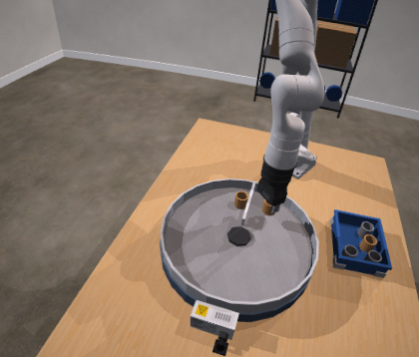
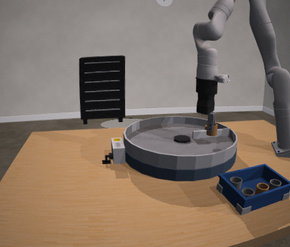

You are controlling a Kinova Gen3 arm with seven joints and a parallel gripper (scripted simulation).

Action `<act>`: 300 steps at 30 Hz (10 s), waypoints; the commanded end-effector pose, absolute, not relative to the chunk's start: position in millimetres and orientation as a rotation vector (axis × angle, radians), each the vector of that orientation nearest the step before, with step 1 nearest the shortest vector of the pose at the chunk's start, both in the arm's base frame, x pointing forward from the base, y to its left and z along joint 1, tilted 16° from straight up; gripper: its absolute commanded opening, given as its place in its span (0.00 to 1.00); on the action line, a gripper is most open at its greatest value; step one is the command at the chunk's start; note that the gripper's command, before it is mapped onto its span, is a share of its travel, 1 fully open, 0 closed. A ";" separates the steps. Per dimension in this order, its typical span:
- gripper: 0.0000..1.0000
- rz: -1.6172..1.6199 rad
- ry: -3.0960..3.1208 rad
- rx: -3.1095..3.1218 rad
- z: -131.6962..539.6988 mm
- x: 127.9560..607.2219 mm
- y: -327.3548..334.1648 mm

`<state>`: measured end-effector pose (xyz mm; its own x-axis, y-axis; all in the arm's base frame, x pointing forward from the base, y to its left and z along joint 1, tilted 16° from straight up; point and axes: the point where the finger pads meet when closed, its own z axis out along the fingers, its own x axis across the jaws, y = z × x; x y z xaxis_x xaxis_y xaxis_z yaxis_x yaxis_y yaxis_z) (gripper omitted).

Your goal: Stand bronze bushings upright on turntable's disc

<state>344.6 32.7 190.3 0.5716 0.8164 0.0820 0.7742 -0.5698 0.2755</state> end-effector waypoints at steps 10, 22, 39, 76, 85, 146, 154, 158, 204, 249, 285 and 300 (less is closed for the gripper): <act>0.00 0.297 1.332 2.594 190.4 344.8 32.9; 0.00 0.297 1.332 2.594 190.4 344.8 32.9; 0.00 0.297 1.332 2.594 181.0 347.5 32.1; 0.00 0.297 1.332 2.594 162.4 352.7 30.3; 0.00 0.297 1.332 2.594 162.4 352.7 30.3; 0.00 0.297 1.332 2.594 156.6 354.3 29.8; 0.00 0.297 1.332 2.594 156.6 354.3 29.8; 0.00 0.297 1.332 2.594 156.6 354.3 29.8; 0.38 0.297 1.332 2.594 165.0 352.0 30.6; 0.38 0.297 1.332 2.594 200.6 342.0 33.9; 0.36 0.295 1.333 2.595 183.6 315.3 138.4; 0.36 0.296 1.332 2.595 165.9 287.9 244.5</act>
